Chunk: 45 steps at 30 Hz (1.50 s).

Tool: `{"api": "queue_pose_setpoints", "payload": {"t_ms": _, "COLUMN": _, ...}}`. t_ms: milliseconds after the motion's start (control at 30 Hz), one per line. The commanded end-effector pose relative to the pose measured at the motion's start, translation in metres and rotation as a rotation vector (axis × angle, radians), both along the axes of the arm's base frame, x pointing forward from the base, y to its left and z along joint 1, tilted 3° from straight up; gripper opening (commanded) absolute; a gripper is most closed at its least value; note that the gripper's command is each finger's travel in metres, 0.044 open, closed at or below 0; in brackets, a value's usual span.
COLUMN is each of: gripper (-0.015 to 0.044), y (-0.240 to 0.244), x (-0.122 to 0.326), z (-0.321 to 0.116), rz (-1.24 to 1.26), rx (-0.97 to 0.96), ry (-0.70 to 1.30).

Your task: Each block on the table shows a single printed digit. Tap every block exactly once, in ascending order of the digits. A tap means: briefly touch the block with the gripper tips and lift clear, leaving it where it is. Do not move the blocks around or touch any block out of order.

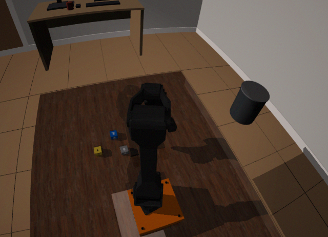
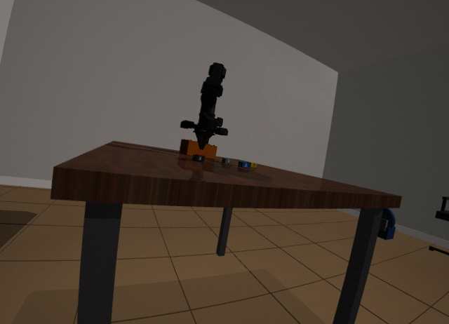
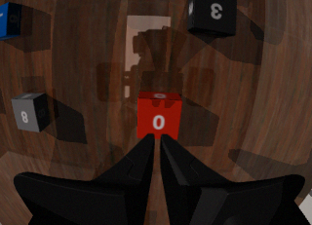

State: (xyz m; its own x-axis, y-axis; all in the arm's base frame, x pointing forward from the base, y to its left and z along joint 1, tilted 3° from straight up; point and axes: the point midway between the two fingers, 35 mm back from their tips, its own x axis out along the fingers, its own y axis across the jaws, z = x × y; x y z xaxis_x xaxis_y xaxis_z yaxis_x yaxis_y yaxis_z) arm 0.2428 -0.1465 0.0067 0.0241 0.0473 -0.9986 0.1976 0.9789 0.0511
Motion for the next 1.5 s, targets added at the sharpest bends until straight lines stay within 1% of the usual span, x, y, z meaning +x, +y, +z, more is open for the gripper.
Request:
{"api": "queue_pose_setpoints", "payload": {"t_ms": 0, "gripper": 0.0020, "y": -0.004, "x": 0.002, "z": 0.027, "rz": 0.000, "rx": -0.012, "ry": -0.009}}
{"api": "queue_pose_setpoints", "payload": {"t_ms": 67, "gripper": 0.0020, "y": -0.005, "x": 0.001, "z": 0.061, "rz": 0.000, "rx": -0.012, "ry": -0.009}}
{"api": "queue_pose_setpoints", "payload": {"t_ms": 133, "gripper": 0.0020, "y": -0.005, "x": -0.001, "z": 0.083, "rz": 0.000, "rx": -0.012, "ry": -0.009}}
{"api": "queue_pose_setpoints", "payload": {"t_ms": 433, "gripper": 0.0020, "y": -0.001, "x": 0.001, "z": 0.085, "rz": 0.011, "rx": -0.011, "ry": -0.011}}
{"api": "queue_pose_setpoints", "payload": {"t_ms": 667, "gripper": 0.0020, "y": 0.052, "x": 0.032, "z": 0.087, "rz": 0.101, "rx": 0.006, "ry": -0.025}}
{"api": "queue_pose_setpoints", "payload": {"t_ms": 967, "gripper": 0.0020, "y": 0.133, "x": 0.059, "z": 0.093, "rz": 0.051, "rx": 0.006, "ry": -0.018}}
{"api": "queue_pose_setpoints", "payload": {"t_ms": 1200, "gripper": 0.0020, "y": 0.201, "x": 0.063, "z": 0.097, "rz": 0.009, "rx": 0.008, "ry": -0.015}}
{"api": "queue_pose_setpoints", "payload": {"t_ms": 1300, "gripper": 0.0020, "y": 0.214, "x": 0.062, "z": 0.098, "rz": 0.001, "rx": 0.008, "ry": -0.015}}
{"api": "queue_pose_setpoints", "payload": {"t_ms": 1400, "gripper": 0.0020, "y": 0.215, "x": 0.062, "z": 0.098, "rz": 0.000, "rx": 0.008, "ry": -0.015}}
{"api": "queue_pose_setpoints", "payload": {"t_ms": 1467, "gripper": 0.0020, "y": 0.216, "x": 0.064, "z": 0.088, "rz": 0.000, "rx": 0.008, "ry": -0.015}}
